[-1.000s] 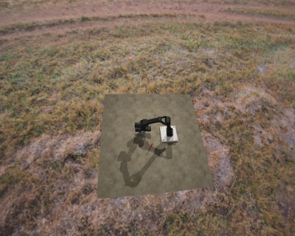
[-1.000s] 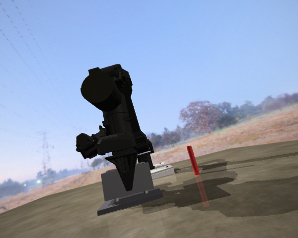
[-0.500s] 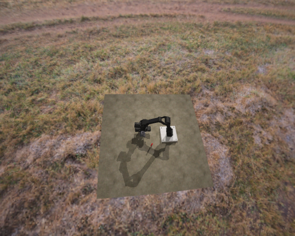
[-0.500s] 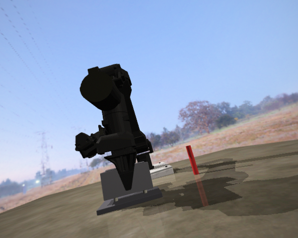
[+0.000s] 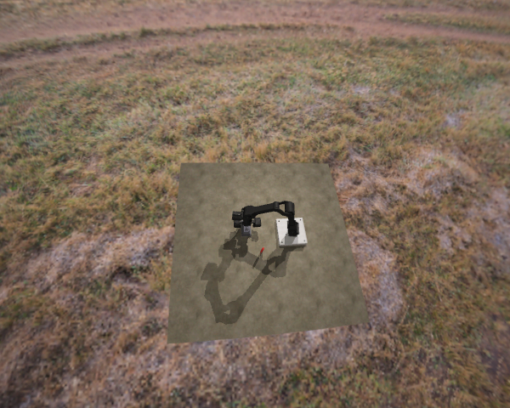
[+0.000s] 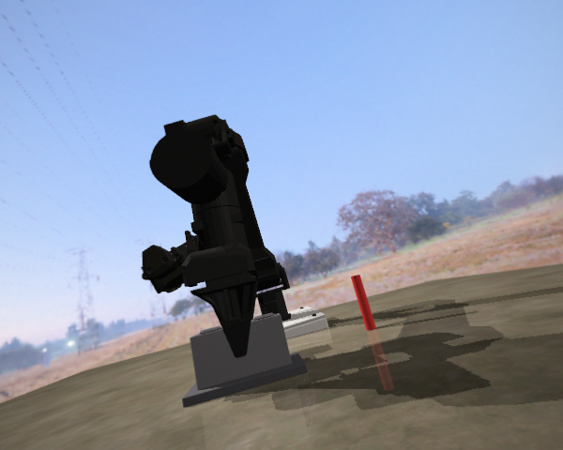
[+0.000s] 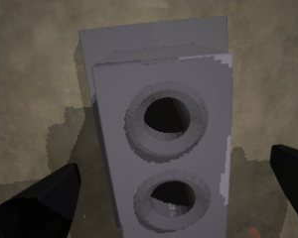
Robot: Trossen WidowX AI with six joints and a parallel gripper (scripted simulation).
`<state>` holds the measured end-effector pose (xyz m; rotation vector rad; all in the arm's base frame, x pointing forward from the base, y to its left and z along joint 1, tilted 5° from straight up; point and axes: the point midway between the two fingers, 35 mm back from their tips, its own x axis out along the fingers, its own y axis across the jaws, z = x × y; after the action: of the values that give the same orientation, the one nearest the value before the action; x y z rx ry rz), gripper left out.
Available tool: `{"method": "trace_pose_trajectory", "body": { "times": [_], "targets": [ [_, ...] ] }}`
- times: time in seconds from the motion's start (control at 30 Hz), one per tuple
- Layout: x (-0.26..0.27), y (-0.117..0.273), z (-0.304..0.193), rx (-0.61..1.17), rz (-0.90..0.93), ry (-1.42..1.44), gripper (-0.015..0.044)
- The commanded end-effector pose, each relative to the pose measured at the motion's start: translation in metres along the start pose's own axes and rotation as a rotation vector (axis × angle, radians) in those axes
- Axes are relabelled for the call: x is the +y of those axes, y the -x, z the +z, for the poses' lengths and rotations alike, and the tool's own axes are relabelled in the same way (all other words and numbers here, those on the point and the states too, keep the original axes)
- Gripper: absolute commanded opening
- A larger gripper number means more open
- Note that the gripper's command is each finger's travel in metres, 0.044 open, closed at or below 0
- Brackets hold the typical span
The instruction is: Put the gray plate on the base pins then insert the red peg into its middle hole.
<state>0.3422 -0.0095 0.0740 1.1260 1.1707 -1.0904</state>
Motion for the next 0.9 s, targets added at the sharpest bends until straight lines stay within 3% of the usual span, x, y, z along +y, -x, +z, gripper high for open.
{"method": "trace_pose_trajectory", "body": {
  "times": [0.0, 0.17, 0.47, 0.87],
  "targets": [
    [0.007, 0.042, 0.001, -0.001, 0.024, 0.000, 0.0440],
    [0.000, 0.107, 0.001, 0.002, 0.024, 0.002, 0.0440],
    [0.003, 0.109, -0.001, 0.002, 0.024, 0.008, 0.0440],
    [-0.073, 0.111, -0.152, 0.016, 0.017, 0.382, 0.0440]
  ]
}}
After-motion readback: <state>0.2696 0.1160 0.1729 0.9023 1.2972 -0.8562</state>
